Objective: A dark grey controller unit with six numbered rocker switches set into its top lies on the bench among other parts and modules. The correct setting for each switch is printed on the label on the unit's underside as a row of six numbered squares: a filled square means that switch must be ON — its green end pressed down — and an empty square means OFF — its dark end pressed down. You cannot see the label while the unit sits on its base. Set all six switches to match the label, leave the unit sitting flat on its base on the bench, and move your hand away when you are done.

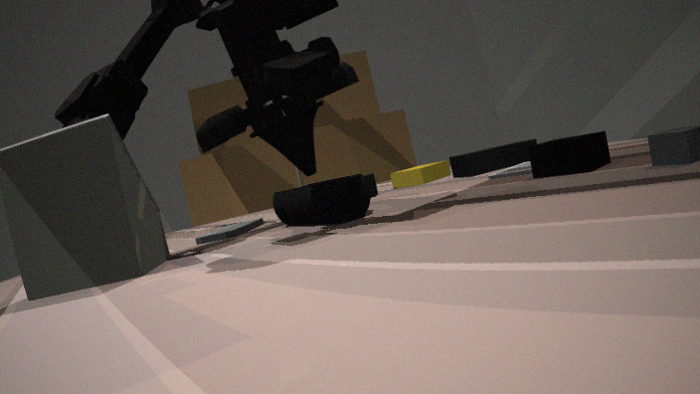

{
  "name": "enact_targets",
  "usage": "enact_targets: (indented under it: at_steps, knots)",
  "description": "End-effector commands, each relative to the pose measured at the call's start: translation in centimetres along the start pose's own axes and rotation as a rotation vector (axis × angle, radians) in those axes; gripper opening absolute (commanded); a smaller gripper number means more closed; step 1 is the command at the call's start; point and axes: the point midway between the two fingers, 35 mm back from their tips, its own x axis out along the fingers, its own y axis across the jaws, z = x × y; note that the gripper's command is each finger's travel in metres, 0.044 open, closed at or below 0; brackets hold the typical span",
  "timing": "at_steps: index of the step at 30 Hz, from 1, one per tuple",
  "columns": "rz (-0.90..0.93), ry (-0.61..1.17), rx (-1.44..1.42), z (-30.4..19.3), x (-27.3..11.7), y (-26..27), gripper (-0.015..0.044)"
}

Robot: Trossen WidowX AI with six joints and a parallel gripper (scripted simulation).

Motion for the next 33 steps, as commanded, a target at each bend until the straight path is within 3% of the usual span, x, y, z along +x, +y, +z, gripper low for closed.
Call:
enact_targets:
  at_steps: [1, 33]
  knots:
    - [0.040, -0.011, -0.033, -0.4, -0.2, -1.5, 0.0000]
    - [0.045, -0.014, -0.038, -0.3, 4.0, -2.8, 0.0000]
